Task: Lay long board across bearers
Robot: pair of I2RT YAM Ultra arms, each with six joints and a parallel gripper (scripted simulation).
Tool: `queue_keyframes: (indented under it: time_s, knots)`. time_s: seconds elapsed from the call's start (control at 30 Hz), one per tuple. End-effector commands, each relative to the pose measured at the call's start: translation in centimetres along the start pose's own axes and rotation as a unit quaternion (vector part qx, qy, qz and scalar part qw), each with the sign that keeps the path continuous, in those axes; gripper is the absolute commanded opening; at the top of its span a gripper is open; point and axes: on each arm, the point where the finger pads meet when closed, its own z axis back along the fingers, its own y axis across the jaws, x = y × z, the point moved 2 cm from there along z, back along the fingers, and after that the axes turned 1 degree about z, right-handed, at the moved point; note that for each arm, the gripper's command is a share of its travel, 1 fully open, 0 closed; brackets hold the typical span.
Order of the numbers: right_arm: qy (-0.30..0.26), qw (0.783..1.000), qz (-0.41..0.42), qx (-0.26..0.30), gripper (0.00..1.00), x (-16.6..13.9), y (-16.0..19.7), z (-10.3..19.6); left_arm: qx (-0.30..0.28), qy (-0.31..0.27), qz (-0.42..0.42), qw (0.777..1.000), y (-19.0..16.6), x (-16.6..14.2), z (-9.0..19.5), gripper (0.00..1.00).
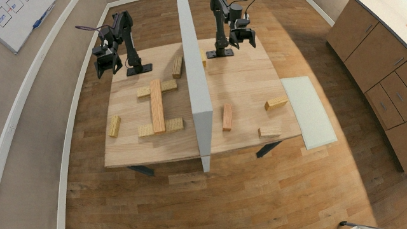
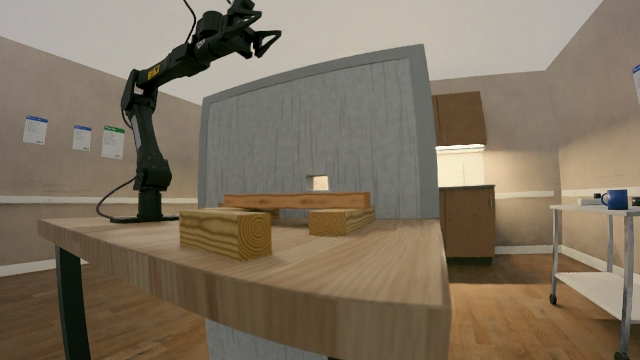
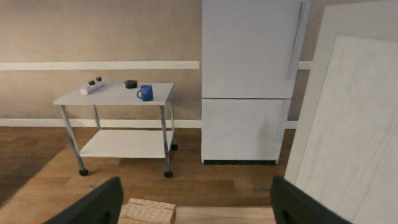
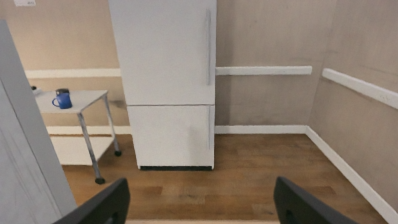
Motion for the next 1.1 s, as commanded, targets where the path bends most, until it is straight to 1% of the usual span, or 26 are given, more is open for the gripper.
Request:
queue_keyframes:
  time_s: [0.0,0.1,0.13,0.17,0.23,0.27,0.33,0.37,0.43,0.53,0.6,0.63,0.77,0.83,1.07]
  knots:
    - [-0.029,1.0,0.0,0.013,0.78,2.4,0.7,0.9,-0.004,-0.028,-0.001,1.0,-0.1,2.5,0.2,0.78]
    - [-0.001,1.0,0.004,-0.001,0.78,-0.2,0.1,0.7,0.001,-0.026,-0.002,1.0,0.2,2.3,0.1,0.78]
    - [-0.007,1.0,0.004,-0.001,0.78,0.4,0.1,0.8,-0.001,-0.026,-0.002,1.0,0.1,2.3,0.1,0.78]
    - [-0.004,1.0,0.005,-0.001,0.78,0.4,0.1,0.5,0.001,-0.025,-0.002,1.0,0.2,2.3,0.0,0.78]
    - [0.002,1.0,0.005,-0.003,0.78,-0.2,0.1,0.6,0.003,-0.024,-0.002,1.0,0.3,2.2,0.0,0.78]
    - [-0.004,1.0,0.005,-0.004,0.78,0.3,0.0,0.7,0.002,-0.024,-0.002,1.0,0.3,2.2,-0.1,0.78]
    - [0.002,1.0,0.006,-0.005,0.78,-0.4,0.0,0.7,0.005,-0.023,-0.002,1.0,0.4,2.1,-0.2,0.78]
    - [-0.008,1.0,0.006,-0.006,0.78,0.6,-0.1,0.8,0.005,-0.026,-0.003,1.0,0.4,2.4,0.2,0.78]
    - [0.0,1.0,0.006,-0.006,0.78,0.1,-0.1,0.3,0.005,-0.032,-0.002,0.999,0.4,2.7,0.5,0.78]
    - [-0.003,1.0,0.004,-0.008,0.78,0.2,-0.2,0.3,0.005,-0.032,-0.002,0.999,0.4,2.7,0.5,0.78]
    - [0.006,1.0,0.006,-0.006,0.78,-0.5,0.0,0.3,0.001,-0.031,-0.002,1.0,0.0,2.7,0.6,0.78]
    - [0.002,1.0,0.006,-0.006,0.78,-0.1,0.0,0.3,-0.001,-0.031,-0.002,1.0,-0.1,2.8,0.6,0.78]
    - [0.005,1.0,0.006,-0.006,0.78,-0.6,0.0,0.3,-0.002,-0.032,-0.002,0.999,-0.2,2.8,0.7,0.78]
    - [-0.003,1.0,0.006,-0.006,0.78,0.2,0.0,0.4,-0.004,-0.033,-0.002,0.999,-0.3,2.9,0.7,0.78]
    - [-0.004,1.0,0.006,-0.005,0.78,0.0,0.1,0.4,0.001,-0.034,-0.003,0.999,0.1,3.0,0.9,0.78]
